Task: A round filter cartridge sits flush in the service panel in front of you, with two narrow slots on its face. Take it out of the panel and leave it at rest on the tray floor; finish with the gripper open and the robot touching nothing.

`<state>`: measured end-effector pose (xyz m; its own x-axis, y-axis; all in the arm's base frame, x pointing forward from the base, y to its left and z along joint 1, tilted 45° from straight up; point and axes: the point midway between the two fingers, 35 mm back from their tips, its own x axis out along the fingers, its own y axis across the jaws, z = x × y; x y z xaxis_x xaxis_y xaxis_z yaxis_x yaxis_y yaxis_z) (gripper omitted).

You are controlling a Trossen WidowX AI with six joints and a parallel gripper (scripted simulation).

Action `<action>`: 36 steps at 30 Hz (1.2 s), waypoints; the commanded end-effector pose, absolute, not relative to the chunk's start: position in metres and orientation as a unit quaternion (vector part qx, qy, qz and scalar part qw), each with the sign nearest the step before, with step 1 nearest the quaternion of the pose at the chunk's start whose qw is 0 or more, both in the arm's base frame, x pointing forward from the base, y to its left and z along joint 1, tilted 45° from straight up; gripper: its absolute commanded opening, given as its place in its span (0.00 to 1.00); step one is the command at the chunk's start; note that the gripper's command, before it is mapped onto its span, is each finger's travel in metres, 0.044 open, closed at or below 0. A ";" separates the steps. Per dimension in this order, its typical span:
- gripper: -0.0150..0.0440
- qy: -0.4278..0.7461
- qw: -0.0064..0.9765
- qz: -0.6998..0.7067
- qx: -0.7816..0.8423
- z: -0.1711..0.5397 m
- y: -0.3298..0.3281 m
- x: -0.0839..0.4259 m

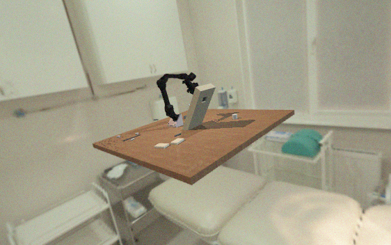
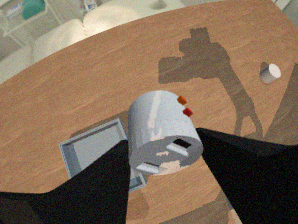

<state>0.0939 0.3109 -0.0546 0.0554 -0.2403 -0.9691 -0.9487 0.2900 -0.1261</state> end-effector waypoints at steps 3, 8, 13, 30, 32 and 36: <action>0.25 0.598 0.495 0.380 -0.503 -0.078 0.303 0.060; 0.25 0.594 0.461 0.420 -0.509 -0.096 0.291 0.029; 0.25 0.588 0.424 0.458 -0.513 -0.112 0.275 0.000; 0.25 0.580 0.374 0.505 -0.518 -0.156 0.228 -0.038; 0.25 0.580 0.374 0.505 -0.518 -0.165 0.219 -0.040; 0.25 0.580 0.374 0.505 -0.518 -0.180 0.201 -0.042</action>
